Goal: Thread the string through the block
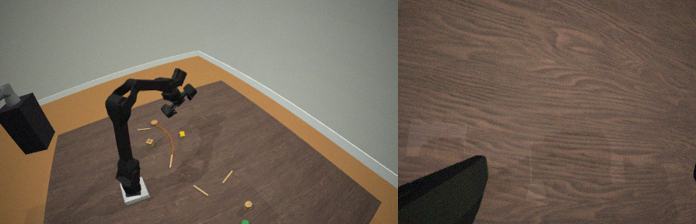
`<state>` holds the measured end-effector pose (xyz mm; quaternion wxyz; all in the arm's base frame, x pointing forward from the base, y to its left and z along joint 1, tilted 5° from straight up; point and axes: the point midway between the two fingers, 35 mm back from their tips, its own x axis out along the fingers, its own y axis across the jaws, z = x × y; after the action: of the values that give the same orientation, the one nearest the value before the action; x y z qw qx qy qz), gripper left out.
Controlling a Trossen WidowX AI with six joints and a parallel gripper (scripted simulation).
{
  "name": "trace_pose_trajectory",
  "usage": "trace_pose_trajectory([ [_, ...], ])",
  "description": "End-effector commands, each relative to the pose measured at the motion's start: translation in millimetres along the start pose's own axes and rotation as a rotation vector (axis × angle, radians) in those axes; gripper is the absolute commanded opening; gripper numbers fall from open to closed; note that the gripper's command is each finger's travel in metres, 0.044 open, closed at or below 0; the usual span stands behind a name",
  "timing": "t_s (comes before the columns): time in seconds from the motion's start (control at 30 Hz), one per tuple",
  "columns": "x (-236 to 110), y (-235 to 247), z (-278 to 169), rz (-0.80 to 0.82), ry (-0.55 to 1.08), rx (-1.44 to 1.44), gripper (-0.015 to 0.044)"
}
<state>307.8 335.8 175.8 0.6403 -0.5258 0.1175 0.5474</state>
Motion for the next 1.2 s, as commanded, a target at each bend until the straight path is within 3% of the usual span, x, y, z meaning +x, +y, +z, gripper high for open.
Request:
trace_pose_trajectory([
  [0.0,-7,65,9,0.171,0.062,-0.175,0.044],
  [0.33,-53,206,-4,0.62,0.177,-0.748,0.044],
  [0.8,-58,213,-6,0.65,0.182,-0.791,0.044],
  [0.9,-58,213,-6,0.629,0.225,-0.654,0.044],
  [1.17,-62,211,-6,0.487,0.44,0.098,0.044],
])
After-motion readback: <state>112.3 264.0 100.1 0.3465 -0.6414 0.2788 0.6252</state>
